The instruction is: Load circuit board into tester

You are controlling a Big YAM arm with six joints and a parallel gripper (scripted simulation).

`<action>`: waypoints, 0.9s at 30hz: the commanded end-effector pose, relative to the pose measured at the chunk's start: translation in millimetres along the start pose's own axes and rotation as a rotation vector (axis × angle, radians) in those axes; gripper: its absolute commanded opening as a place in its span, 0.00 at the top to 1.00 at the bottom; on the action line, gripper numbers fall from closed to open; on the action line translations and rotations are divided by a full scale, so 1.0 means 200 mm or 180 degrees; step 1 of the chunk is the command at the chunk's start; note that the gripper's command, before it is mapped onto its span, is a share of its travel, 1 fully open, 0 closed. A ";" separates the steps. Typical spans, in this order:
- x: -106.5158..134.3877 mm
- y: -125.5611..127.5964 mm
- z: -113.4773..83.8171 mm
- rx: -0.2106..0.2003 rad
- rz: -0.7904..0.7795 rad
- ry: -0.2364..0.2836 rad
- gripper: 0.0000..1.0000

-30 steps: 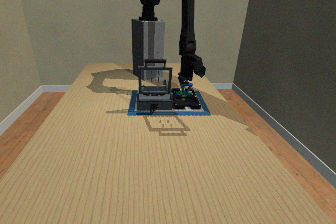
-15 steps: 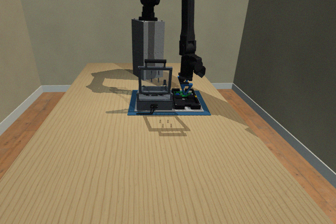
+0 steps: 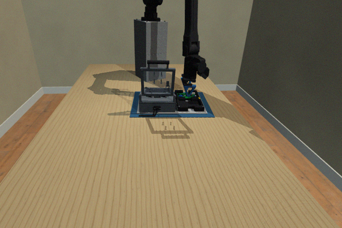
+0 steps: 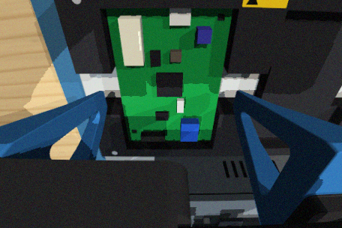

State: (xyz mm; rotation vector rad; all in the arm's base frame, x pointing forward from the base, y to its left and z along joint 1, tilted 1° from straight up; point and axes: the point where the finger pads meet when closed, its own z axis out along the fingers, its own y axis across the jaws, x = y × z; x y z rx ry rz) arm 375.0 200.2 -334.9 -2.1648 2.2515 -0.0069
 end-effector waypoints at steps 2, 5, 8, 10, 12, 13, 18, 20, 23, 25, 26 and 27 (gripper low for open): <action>-0.03 -0.02 0.03 0.0045 0.0006 -0.0032 0.08; -0.03 -0.02 0.03 0.0045 0.0006 -0.0032 0.08; -0.03 -0.02 0.03 0.0045 0.0006 -0.0032 0.08; -0.03 -0.02 0.03 0.0045 0.0006 -0.0032 0.08; -0.03 -0.02 0.03 0.0045 0.0006 -0.0032 0.08; -0.03 -0.02 0.03 0.0046 0.0006 -0.0032 0.08; -0.03 -0.02 0.03 0.0048 0.0006 -0.0034 0.08; -0.03 -0.02 0.04 0.0046 0.0006 -0.0033 0.08; -0.03 -0.01 0.04 0.0043 0.0006 -0.0031 0.08; -0.03 -0.01 0.05 0.0044 0.0006 -0.0031 0.08; -0.03 -0.02 0.05 0.0045 0.0006 -0.0032 0.08; -0.03 -0.02 0.05 0.0046 0.0006 -0.0032 0.08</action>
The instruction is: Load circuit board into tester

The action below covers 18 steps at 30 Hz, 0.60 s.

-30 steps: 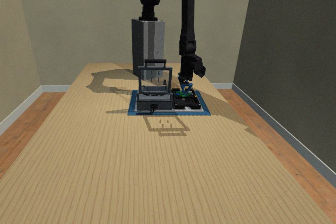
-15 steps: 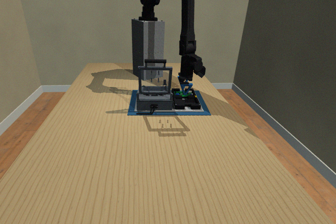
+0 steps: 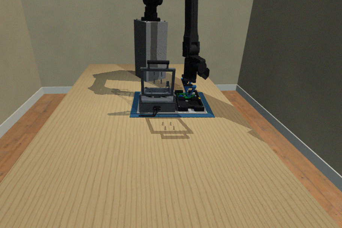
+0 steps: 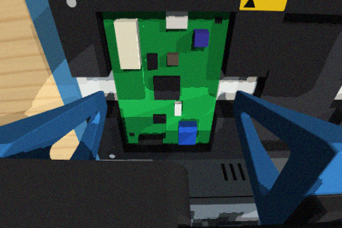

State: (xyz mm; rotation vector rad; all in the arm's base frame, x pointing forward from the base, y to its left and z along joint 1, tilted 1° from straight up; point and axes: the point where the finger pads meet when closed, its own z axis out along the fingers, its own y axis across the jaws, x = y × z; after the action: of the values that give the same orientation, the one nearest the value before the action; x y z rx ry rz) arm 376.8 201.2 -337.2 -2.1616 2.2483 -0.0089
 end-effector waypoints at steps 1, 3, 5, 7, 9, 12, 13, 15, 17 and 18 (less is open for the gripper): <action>-0.03 -0.01 0.04 0.0033 0.0006 -0.0025 0.08; -0.03 -0.01 0.05 0.0034 0.0006 -0.0026 0.08; -0.03 -0.01 0.05 0.0035 0.0006 -0.0026 0.08; -0.03 -0.01 0.06 0.0035 0.0006 -0.0026 0.08; -0.03 -0.01 0.06 0.0035 0.0006 -0.0026 0.08; -0.03 0.00 0.07 0.0032 0.0006 -0.0024 0.08; -0.03 -0.01 0.07 0.0032 0.0005 -0.0025 0.08; -0.03 -0.01 0.08 0.0033 0.0005 -0.0025 0.08; -0.03 -0.01 0.08 0.0034 0.0005 -0.0025 0.08; -0.03 -0.01 0.09 0.0034 0.0005 -0.0025 0.08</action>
State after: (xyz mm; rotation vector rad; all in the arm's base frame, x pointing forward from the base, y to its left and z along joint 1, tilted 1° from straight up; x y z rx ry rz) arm 376.9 201.2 -347.0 -2.1618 2.2487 -0.0087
